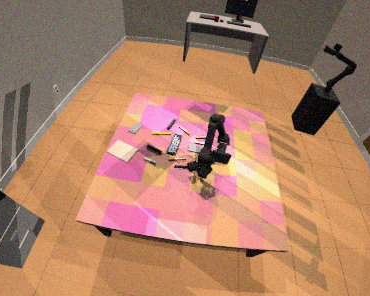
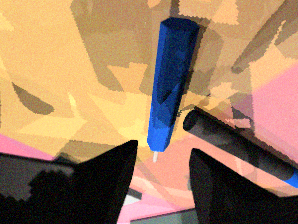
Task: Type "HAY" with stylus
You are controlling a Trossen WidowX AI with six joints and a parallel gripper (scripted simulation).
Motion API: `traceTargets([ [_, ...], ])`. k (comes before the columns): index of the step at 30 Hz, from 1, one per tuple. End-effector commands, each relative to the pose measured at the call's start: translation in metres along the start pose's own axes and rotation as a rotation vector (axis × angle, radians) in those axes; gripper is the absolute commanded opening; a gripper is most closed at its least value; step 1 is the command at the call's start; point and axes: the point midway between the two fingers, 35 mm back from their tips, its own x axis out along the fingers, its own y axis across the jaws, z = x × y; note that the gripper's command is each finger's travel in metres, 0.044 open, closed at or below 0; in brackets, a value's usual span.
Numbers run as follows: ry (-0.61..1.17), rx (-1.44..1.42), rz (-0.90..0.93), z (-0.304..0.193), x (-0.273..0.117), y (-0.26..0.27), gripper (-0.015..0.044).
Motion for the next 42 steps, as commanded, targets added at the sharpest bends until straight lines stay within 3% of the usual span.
traceTargets([
  [1,0.01,-0.012,0.002,0.001,0.005,0.002,0.015],
  [42,0.01,-0.012,0.002,0.01,0.02,0.002,0.015],
])
